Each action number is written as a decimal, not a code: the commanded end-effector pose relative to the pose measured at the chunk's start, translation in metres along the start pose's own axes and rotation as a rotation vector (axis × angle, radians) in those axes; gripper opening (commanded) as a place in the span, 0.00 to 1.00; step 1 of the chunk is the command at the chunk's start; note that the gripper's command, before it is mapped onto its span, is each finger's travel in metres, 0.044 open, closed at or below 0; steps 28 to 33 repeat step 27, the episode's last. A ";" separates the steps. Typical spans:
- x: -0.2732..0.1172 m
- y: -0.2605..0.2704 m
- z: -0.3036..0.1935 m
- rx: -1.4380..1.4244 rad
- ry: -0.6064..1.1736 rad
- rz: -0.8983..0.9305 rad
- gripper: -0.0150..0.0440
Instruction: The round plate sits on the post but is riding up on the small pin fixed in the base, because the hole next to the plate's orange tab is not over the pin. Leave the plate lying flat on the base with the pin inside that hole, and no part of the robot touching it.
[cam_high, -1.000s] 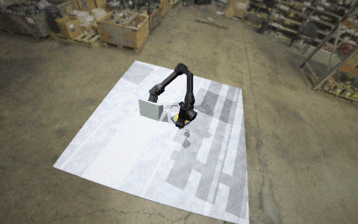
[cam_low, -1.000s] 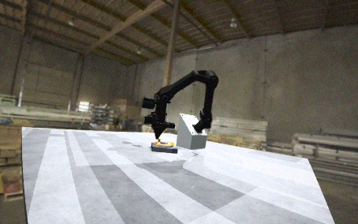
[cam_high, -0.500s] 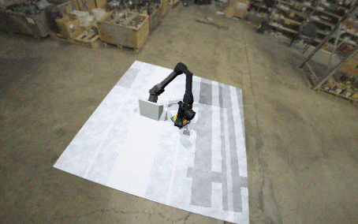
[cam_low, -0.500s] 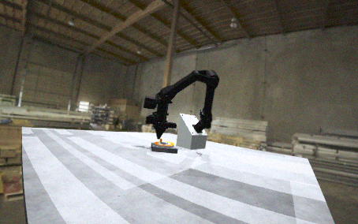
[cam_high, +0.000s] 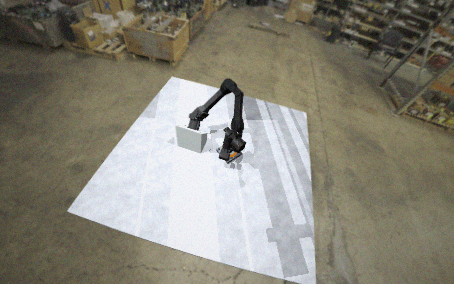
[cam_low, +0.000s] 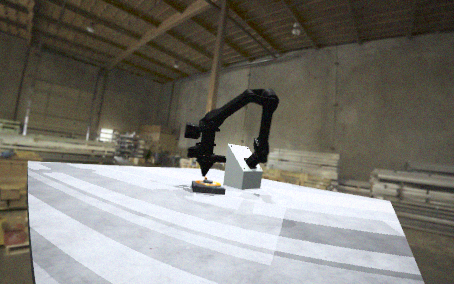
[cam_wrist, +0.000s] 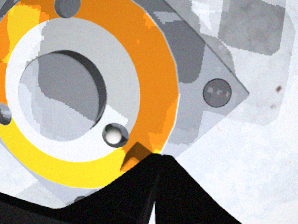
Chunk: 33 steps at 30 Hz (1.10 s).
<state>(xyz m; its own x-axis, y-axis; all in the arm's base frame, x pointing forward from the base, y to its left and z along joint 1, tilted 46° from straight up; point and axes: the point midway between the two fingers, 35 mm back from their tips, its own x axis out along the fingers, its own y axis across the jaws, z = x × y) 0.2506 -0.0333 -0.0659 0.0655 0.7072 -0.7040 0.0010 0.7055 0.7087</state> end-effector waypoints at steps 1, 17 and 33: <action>-0.016 -0.001 0.001 -0.005 -0.003 -0.006 0.25; -0.035 -0.001 -0.002 0.003 -0.005 -0.003 0.25; -0.035 -0.001 -0.002 0.003 -0.005 -0.003 0.25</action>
